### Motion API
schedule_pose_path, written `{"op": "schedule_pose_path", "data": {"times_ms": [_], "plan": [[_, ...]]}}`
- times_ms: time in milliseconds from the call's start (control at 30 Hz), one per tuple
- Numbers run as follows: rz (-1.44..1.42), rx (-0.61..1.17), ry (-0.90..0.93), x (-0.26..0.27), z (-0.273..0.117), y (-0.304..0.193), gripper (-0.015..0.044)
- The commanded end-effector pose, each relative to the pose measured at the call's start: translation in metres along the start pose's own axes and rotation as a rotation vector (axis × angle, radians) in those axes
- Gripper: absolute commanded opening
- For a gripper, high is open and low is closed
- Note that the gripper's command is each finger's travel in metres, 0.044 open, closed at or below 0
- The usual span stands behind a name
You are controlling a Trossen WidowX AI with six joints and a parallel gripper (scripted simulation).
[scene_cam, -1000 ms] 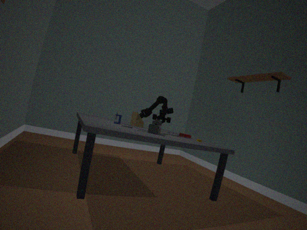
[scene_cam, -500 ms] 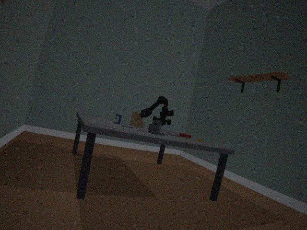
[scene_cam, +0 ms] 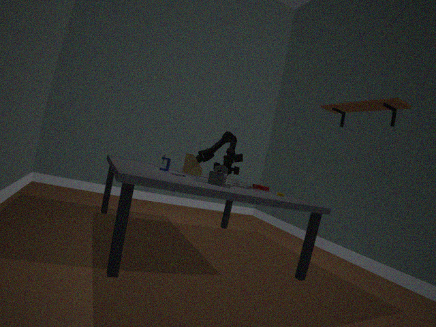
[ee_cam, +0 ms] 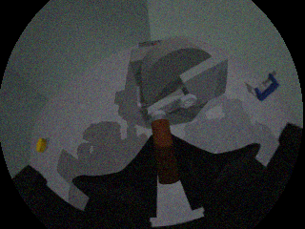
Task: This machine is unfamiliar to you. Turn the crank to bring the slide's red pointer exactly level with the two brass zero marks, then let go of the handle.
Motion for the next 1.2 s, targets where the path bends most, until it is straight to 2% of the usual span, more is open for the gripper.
{"op": "schedule_pose_path", "data": {"times_ms": [0, 1167], "plan": [[0.0, 0.013, -0.007, -0.004, 0.006, -0.006, 0.0], [0.0, 0.013, -0.008, -0.016, 0.011, -0.013, 0.0]]}}
Point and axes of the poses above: the point midway between the two fingers, 35 mm back from their tips, its own z axis out along the fingers, its own x axis across the jaws, y = z × x, the point moved 4 cm from there along -z, back along the fingers, and after that the axes turned 10 degrees about -z, right-handed, at the moved point
